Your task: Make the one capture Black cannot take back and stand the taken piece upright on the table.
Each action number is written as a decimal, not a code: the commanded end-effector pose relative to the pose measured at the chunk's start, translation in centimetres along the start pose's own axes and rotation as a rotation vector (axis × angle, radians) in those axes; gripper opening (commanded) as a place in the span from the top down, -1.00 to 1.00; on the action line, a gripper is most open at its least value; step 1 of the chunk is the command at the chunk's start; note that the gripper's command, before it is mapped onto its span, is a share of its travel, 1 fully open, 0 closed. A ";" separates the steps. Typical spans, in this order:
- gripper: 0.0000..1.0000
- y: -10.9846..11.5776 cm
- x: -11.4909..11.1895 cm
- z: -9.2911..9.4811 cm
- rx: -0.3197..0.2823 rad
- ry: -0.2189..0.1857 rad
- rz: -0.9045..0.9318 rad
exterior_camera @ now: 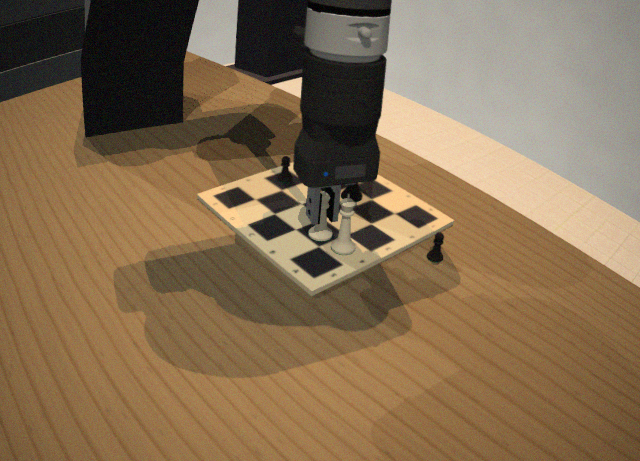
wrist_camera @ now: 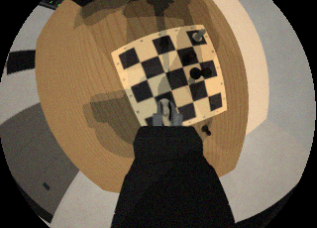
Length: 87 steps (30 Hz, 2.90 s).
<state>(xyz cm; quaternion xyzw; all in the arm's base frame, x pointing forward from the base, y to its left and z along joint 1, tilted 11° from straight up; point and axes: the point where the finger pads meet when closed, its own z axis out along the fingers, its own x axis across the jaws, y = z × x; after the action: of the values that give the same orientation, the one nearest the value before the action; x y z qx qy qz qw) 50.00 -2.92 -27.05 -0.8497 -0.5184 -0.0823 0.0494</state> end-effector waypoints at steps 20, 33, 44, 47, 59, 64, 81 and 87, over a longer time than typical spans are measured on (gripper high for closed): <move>1.00 0.3 0.1 -0.1 -0.006 0.001 -0.002; 1.00 0.1 0.0 -3.6 -0.002 0.001 0.001; 1.00 0.0 0.0 -8.6 -0.002 0.001 0.001; 1.00 0.0 0.0 -9.5 -0.002 0.001 0.001; 1.00 0.0 0.0 -10.1 -0.002 0.001 0.000; 1.00 -0.1 0.0 -10.0 -0.001 0.001 -0.007; 1.00 -3.9 -0.9 -10.2 -0.004 0.001 -0.355; 1.00 -4.0 -0.9 -10.1 -0.002 0.001 -0.355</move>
<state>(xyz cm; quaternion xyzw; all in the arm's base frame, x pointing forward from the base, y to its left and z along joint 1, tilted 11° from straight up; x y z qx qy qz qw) 45.32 -3.54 -17.35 -0.7488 -0.6560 -0.0880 0.0349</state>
